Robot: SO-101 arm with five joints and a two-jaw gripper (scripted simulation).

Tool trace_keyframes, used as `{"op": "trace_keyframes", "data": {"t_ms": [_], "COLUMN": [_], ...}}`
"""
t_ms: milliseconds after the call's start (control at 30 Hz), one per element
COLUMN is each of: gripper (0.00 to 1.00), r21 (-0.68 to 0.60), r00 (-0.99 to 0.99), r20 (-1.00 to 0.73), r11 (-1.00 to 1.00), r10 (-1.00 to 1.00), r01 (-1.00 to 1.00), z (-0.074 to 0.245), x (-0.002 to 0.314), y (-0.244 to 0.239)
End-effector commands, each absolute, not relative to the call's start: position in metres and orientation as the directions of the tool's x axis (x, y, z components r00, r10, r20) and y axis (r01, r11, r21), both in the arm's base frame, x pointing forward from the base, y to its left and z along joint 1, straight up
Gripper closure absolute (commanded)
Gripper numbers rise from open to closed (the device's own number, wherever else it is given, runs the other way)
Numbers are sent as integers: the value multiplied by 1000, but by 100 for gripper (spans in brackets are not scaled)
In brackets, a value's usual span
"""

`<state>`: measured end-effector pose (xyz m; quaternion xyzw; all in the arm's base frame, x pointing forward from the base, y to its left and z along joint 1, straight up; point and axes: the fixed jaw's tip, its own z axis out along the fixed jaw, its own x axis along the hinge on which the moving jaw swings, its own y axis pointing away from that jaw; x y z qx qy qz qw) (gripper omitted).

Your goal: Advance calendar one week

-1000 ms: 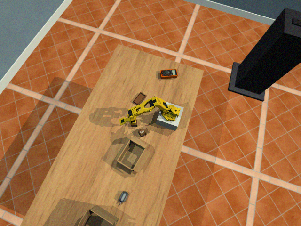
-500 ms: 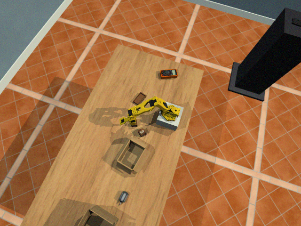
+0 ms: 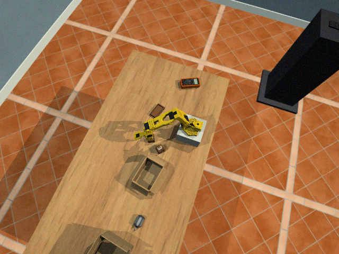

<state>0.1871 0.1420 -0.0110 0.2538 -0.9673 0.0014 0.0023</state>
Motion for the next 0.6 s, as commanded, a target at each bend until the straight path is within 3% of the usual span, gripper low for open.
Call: {"op": "trace_keyframes", "data": {"t_ms": [0, 567], "gripper": [64, 65], "r21": [8, 51], "r00": [-871, -789], "r20": [-69, -440], "r11": [872, 866], "r10": [-487, -428], "r01": [-489, -498], "z": [6, 96], "x": [194, 216], "y": [149, 165]}}
